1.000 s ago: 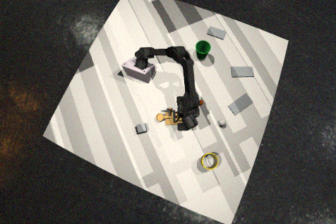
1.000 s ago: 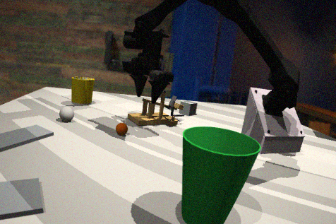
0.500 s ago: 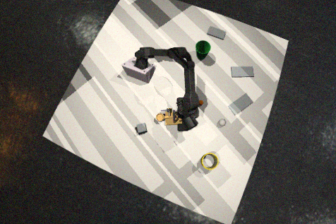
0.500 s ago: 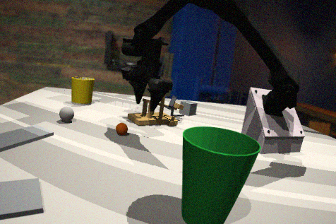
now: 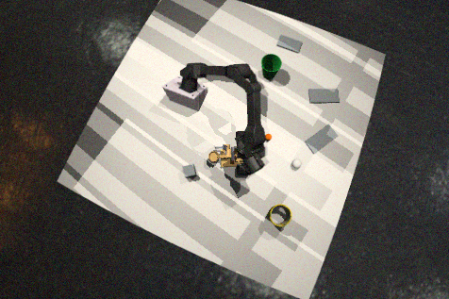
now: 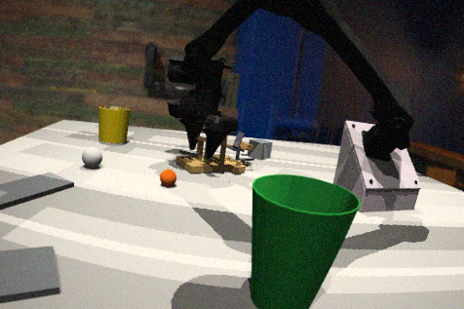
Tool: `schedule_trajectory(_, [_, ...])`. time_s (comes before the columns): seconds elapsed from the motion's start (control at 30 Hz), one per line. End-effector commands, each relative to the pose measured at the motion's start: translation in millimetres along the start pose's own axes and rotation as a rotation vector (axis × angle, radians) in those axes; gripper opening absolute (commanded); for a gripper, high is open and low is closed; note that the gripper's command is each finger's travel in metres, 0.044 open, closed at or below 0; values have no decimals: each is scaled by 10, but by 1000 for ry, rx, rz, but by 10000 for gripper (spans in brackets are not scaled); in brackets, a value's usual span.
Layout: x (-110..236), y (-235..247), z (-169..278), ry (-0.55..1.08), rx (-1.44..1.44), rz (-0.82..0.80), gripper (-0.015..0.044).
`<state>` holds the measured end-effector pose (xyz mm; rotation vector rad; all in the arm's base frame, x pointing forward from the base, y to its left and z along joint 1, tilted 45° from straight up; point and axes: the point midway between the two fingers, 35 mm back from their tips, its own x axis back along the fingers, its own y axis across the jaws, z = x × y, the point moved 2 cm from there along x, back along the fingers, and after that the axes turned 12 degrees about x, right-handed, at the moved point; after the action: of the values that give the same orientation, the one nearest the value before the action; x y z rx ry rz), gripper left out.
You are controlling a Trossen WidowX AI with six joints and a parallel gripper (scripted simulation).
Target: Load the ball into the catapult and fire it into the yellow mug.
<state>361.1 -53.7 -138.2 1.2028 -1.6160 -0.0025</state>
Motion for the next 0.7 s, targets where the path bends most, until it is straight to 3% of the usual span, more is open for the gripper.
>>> schedule_trajectory(0.0, [4, 0, -4, 0, 1, 0, 282])
schedule_trajectory(0.17, [4, 0, -4, 0, 1, 0, 151])
schedule_trajectory(0.37, [4, 0, -4, 0, 1, 0, 111])
schedule_trajectory(0.5, [391, -11, 0, 2, 0, 2, 6])
schedule_trajectory(0.67, [504, -6, 4, 2, 0, 2, 0])
